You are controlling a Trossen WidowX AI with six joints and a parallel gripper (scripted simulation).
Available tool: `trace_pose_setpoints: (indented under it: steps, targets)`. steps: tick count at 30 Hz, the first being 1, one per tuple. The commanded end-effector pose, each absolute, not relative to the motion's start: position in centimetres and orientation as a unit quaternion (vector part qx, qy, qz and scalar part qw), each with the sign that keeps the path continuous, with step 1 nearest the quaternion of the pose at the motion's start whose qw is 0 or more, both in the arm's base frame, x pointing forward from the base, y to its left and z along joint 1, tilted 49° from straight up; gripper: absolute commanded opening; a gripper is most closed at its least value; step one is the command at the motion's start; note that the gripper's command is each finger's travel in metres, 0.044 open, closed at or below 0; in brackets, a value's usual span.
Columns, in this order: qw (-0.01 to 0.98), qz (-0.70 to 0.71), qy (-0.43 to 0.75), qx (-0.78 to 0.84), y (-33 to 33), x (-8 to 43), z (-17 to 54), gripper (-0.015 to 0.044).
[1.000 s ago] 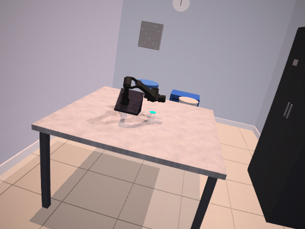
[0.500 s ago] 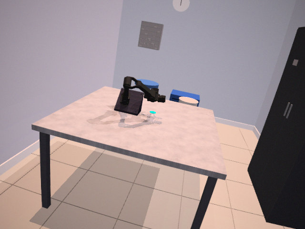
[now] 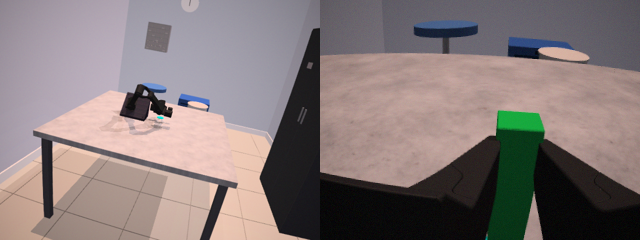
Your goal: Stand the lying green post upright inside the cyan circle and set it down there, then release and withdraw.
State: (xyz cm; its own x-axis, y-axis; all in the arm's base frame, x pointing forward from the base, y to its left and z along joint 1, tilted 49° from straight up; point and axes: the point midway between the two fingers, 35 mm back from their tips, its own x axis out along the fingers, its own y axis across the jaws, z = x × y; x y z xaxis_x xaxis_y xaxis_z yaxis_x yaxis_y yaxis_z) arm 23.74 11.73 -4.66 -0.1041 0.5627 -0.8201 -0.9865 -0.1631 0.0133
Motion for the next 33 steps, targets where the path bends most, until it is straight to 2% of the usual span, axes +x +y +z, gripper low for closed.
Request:
trace_pose_setpoints:
  steps: [1, 22, 33]
  targets:
    - [0.57, 0.68, 0.3, -0.349, 10.5, 23.7, -5.7, 0.0023]
    - [0.571, 0.679, 0.304, -0.347, 8.8, 24.0, -7.8, 0.0023]
    - [0.571, 0.679, 0.304, -0.347, 8.8, 24.0, -7.8, 0.0311]
